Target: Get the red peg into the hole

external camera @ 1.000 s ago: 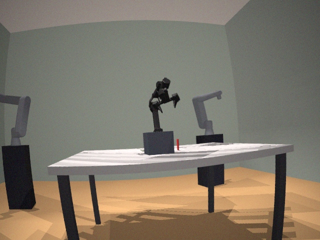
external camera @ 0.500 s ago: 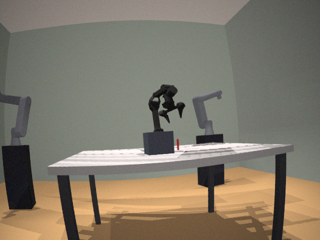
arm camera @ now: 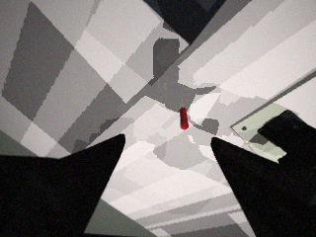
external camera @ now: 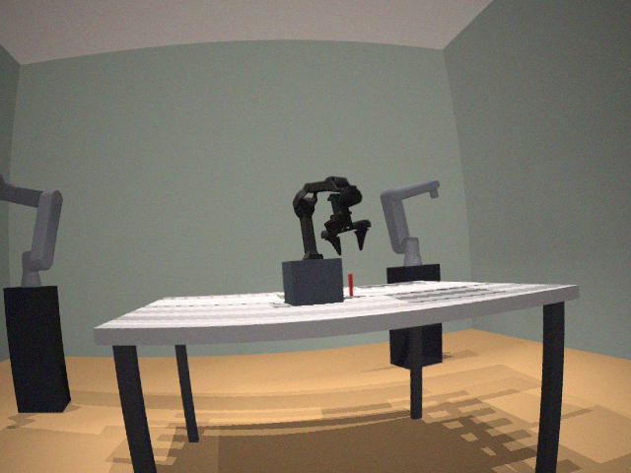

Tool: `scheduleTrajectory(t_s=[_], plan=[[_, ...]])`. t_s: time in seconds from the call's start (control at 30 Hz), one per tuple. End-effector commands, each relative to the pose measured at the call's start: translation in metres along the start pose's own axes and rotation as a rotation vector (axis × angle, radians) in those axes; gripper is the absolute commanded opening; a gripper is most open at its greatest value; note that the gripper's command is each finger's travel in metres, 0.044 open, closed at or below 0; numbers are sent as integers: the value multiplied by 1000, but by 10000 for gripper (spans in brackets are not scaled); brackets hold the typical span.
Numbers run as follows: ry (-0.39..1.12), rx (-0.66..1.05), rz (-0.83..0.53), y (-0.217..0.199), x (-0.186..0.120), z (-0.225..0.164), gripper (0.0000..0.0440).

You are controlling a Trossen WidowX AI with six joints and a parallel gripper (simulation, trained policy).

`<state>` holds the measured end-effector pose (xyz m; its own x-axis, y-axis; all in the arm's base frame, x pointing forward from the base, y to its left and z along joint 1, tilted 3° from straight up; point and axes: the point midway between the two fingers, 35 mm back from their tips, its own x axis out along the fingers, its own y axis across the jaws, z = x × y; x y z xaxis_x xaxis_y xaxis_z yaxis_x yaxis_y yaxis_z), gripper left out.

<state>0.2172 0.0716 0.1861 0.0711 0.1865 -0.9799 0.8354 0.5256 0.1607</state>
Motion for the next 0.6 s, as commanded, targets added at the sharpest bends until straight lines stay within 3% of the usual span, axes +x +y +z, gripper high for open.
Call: scheduleTrajectory(t_s=[0.0,0.57], plan=[[21,38,-40,-5,10,-6,440],[45,218,-161,-27,62,-21,440]])
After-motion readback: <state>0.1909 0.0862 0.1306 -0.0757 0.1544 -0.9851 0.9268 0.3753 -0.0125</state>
